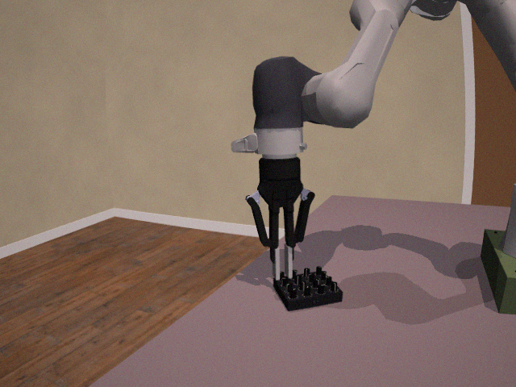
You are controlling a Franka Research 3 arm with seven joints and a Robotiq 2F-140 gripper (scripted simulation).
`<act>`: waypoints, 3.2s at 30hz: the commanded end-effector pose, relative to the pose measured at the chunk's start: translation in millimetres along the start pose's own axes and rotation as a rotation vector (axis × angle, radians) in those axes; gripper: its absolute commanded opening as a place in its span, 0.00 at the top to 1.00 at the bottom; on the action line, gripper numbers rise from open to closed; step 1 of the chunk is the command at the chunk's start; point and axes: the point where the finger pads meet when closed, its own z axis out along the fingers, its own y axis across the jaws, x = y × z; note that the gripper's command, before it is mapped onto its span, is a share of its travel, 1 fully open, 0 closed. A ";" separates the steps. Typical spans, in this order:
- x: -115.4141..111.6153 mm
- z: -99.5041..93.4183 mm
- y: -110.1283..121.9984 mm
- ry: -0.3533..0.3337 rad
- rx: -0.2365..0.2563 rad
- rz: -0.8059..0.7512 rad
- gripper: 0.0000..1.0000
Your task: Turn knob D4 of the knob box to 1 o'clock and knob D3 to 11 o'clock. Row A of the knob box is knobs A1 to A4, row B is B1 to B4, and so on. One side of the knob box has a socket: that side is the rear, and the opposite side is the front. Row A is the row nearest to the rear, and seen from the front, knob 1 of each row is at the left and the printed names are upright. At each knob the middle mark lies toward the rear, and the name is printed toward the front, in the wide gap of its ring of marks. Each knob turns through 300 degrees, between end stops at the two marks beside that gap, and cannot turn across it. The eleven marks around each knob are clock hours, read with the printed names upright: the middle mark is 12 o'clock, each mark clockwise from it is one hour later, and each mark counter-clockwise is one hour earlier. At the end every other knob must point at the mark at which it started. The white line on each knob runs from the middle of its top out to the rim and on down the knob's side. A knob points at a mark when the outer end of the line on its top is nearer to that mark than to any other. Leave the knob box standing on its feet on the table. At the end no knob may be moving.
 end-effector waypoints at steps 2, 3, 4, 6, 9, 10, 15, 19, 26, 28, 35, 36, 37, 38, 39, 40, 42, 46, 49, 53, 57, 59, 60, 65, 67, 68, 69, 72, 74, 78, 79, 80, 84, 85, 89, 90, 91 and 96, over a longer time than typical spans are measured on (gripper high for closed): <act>0.5 0.0 -2.5 0.002 0.007 0.005 0.88; 0.5 0.0 -2.5 0.002 0.007 0.005 0.88; 0.5 0.0 -2.5 0.002 0.007 0.005 0.88; 0.5 0.0 -2.5 0.002 0.007 0.005 0.88; 0.5 0.0 -2.5 0.002 0.007 0.005 0.88; 0.5 0.0 -2.5 0.002 0.007 0.005 0.88; 0.5 0.0 -2.5 0.002 0.007 0.005 0.88; 0.5 0.0 -2.5 0.002 0.007 0.005 0.88; 0.5 0.0 -2.5 0.002 0.007 0.005 0.88; 0.5 0.0 -2.5 0.002 0.007 0.005 0.88; 0.5 0.0 -2.5 0.002 0.007 0.005 0.88; 0.5 0.0 -2.5 0.002 0.007 0.005 0.88; 0.5 0.0 -2.5 0.002 0.007 0.005 0.88; 0.5 0.0 -2.5 0.002 0.007 0.005 0.95; 0.5 0.0 -2.5 0.002 0.007 0.005 0.95; 0.5 0.0 -2.5 0.002 0.007 0.005 0.95; 0.5 0.0 -2.5 0.002 0.007 0.005 0.95; 0.5 0.0 -2.5 0.002 0.007 0.005 0.95; 0.5 0.0 -2.5 0.002 0.007 0.005 0.95; 0.5 0.0 -2.5 0.002 0.007 0.005 0.95; 0.5 0.0 -2.5 0.002 0.007 0.005 0.95; 0.5 0.0 -2.5 0.002 0.007 0.005 0.95; 0.5 0.0 -2.5 0.002 0.007 0.005 0.95; 0.5 0.0 -2.5 0.002 0.007 0.005 0.95; 0.5 0.0 -2.5 0.002 0.007 0.005 0.95; 0.5 0.0 -2.5 0.002 0.007 0.005 0.95; 0.5 0.0 -2.5 0.002 0.007 0.005 0.95; 0.5 0.0 -2.5 0.002 0.007 0.005 0.95; 0.5 0.0 -2.5 0.002 0.007 0.005 0.95; 0.5 0.0 -2.5 0.002 0.007 0.000 0.95; 0.5 0.0 -2.5 0.002 0.007 -0.003 0.95; 0.5 0.0 -2.5 0.002 0.007 -0.006 0.95; 0.5 0.0 -2.5 0.002 0.007 -0.023 0.95; 0.5 0.0 -2.5 0.002 0.007 -0.028 0.95; 0.4 0.0 -2.5 0.003 0.007 -0.059 0.95; 0.4 0.0 -2.5 0.003 0.007 -0.059 0.95; 0.4 0.0 -2.5 0.003 0.007 -0.059 0.95; 0.4 0.0 -2.5 0.003 0.006 -0.115 0.95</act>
